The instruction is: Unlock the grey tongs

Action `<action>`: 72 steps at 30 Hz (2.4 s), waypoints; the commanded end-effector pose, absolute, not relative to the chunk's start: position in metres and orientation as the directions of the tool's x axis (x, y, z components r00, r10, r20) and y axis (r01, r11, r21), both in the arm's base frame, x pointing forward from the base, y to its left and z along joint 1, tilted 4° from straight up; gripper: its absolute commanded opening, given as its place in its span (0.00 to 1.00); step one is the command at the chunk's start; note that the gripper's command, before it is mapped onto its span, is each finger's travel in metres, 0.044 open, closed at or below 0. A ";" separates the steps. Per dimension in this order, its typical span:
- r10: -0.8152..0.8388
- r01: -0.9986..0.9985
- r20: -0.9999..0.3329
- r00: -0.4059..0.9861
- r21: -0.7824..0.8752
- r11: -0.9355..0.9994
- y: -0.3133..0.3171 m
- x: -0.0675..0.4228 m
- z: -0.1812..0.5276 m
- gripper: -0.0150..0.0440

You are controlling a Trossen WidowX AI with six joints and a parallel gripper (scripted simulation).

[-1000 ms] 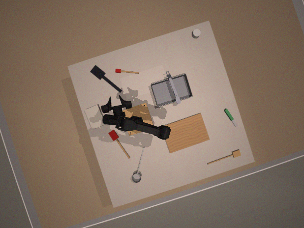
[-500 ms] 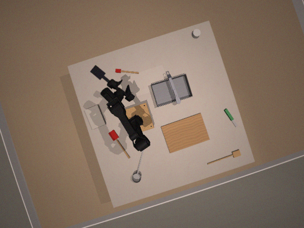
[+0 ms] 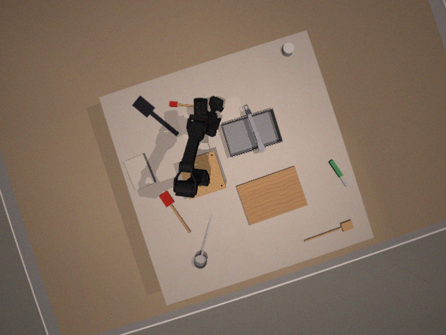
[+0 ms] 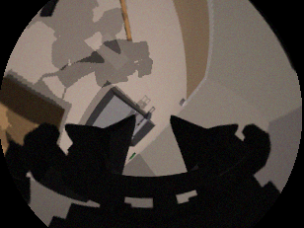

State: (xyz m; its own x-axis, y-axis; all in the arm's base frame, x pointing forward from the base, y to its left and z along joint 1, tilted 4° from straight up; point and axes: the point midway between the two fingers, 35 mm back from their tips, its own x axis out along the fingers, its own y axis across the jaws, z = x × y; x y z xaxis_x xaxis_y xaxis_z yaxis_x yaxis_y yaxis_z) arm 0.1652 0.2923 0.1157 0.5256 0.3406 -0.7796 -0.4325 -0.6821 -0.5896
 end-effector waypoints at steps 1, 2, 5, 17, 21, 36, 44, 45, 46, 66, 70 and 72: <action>0.237 -0.661 -0.825 0.513 -0.556 -0.504 0.278 0.220 0.088 0.69; 0.212 -0.709 -0.836 0.507 -0.544 -0.448 0.273 0.233 0.080 0.69; 0.142 -0.827 -0.866 0.479 -0.500 -0.257 0.251 0.272 0.056 0.69; 0.093 -0.886 -0.889 0.449 -0.456 -0.085 0.227 0.302 0.034 0.69; 0.092 -0.886 -0.889 0.449 -0.456 -0.085 0.220 0.307 0.034 0.69; 0.092 -0.886 -0.889 0.449 -0.457 -0.085 0.223 0.314 0.023 0.69; 0.092 -0.885 -0.888 0.450 -0.457 -0.085 0.225 0.320 0.011 0.69; 0.092 -0.885 -0.888 0.450 -0.457 -0.085 0.225 0.321 0.010 0.69; 0.092 -0.885 -0.888 0.450 -0.457 -0.085 0.225 0.322 0.009 0.69; 0.092 -0.885 -0.888 0.451 -0.458 -0.085 0.228 0.336 -0.021 0.69; 0.092 -0.885 -0.888 0.451 -0.458 -0.085 0.228 0.339 -0.027 0.69; 0.092 -0.885 -0.888 0.451 -0.458 -0.085 0.228 0.340 -0.030 0.69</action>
